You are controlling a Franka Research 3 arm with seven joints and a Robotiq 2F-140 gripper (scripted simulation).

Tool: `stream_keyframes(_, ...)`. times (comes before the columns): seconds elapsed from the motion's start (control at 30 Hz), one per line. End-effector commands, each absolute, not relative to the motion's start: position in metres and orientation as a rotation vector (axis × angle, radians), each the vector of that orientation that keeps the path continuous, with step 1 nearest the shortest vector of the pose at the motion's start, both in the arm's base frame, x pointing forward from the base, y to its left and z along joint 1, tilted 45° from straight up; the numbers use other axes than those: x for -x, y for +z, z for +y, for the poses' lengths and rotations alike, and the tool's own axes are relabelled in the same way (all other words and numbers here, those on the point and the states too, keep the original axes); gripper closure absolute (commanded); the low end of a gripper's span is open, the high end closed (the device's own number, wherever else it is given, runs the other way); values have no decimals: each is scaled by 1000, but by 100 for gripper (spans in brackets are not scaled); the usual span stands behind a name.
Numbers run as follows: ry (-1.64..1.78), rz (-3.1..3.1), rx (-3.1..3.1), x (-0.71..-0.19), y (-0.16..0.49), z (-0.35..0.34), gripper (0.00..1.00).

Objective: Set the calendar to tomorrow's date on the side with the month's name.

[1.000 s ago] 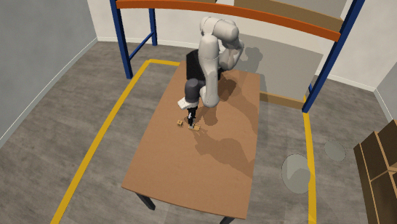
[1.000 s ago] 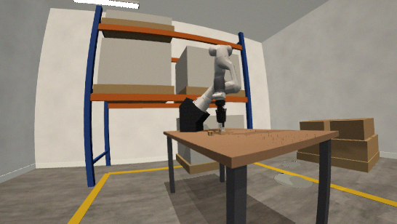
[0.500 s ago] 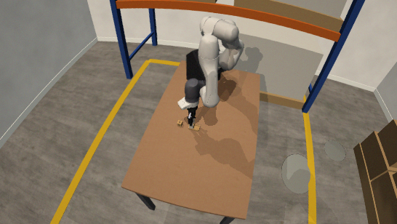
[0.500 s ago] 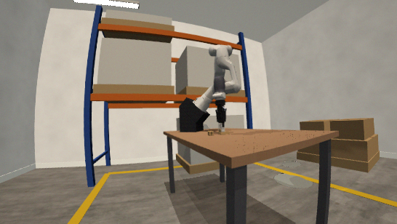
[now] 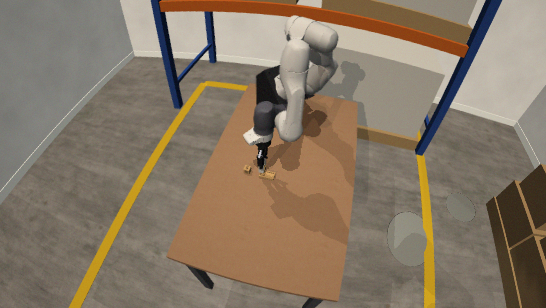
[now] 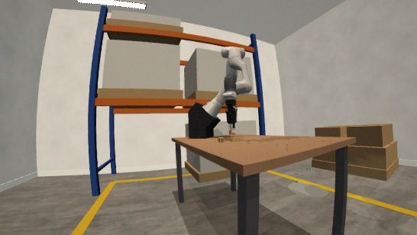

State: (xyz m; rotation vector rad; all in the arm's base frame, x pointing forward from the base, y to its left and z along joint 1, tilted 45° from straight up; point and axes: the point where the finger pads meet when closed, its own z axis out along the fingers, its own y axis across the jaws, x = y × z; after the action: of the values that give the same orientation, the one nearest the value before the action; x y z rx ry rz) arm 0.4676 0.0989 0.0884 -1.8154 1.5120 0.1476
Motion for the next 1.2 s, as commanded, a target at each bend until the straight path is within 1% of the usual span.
stream_keyframes(0.0,183,1510,1813,-456,102,94,83)
stream_keyframes(0.3,183,1510,1813,-443,128,71,83)
stream_keyframes(0.93,183,1511,1813,-440,135,65,83)
stream_keyframes(1.17,53,1219,2024,-434,144,86,83)
